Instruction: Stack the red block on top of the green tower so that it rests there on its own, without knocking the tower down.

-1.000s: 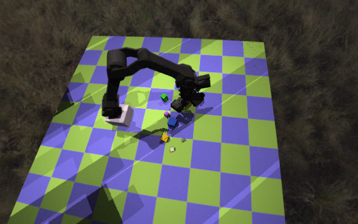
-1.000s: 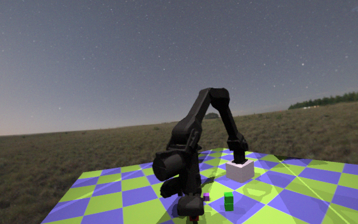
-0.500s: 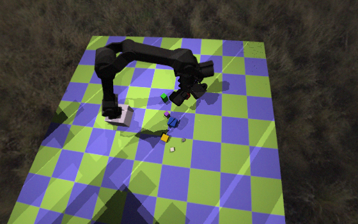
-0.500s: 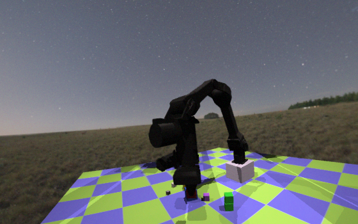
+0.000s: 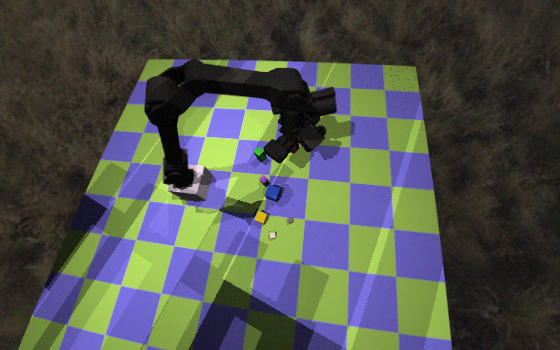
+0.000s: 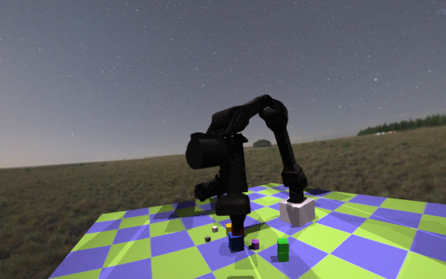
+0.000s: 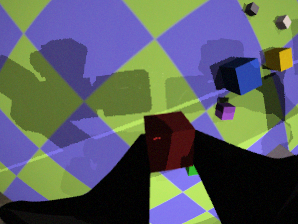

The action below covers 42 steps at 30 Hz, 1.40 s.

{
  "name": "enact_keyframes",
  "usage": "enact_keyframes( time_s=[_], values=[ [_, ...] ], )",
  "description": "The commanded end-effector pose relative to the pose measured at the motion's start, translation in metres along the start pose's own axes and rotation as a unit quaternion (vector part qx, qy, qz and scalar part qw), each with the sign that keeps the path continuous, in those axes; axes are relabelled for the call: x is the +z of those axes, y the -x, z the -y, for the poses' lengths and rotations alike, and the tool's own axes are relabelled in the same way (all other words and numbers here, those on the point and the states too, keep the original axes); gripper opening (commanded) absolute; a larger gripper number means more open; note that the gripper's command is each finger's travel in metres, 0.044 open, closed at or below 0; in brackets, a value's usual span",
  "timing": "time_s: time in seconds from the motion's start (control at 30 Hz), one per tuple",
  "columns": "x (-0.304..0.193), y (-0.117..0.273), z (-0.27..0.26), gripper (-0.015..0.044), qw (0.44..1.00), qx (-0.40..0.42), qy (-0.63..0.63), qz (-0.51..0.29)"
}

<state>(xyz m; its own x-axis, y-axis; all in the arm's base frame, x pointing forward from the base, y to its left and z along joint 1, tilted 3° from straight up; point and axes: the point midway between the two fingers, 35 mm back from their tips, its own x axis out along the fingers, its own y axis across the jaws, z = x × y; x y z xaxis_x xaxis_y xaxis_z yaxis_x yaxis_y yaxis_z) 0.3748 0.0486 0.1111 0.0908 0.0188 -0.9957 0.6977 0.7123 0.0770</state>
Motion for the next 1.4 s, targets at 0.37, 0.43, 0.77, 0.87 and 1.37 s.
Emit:
enact_keyframes(
  time_s=[0.37, 0.43, 0.77, 0.87, 1.37],
  values=[
    [-0.06, 0.004, 0.023, 0.0, 1.0, -0.002, 0.001, -0.002],
    [-0.068, 0.004, 0.027, 0.0, 1.0, -0.003, 0.001, -0.003],
    [-0.106, 0.0, 0.049, 0.0, 1.0, -0.003, 0.0, -0.004],
    [-0.114, -0.002, 0.054, 0.0, 1.0, -0.003, 0.0, -0.005],
    [-0.115, -0.035, 0.058, 0.0, 1.0, -0.004, 0.0, -0.005]
  ],
)
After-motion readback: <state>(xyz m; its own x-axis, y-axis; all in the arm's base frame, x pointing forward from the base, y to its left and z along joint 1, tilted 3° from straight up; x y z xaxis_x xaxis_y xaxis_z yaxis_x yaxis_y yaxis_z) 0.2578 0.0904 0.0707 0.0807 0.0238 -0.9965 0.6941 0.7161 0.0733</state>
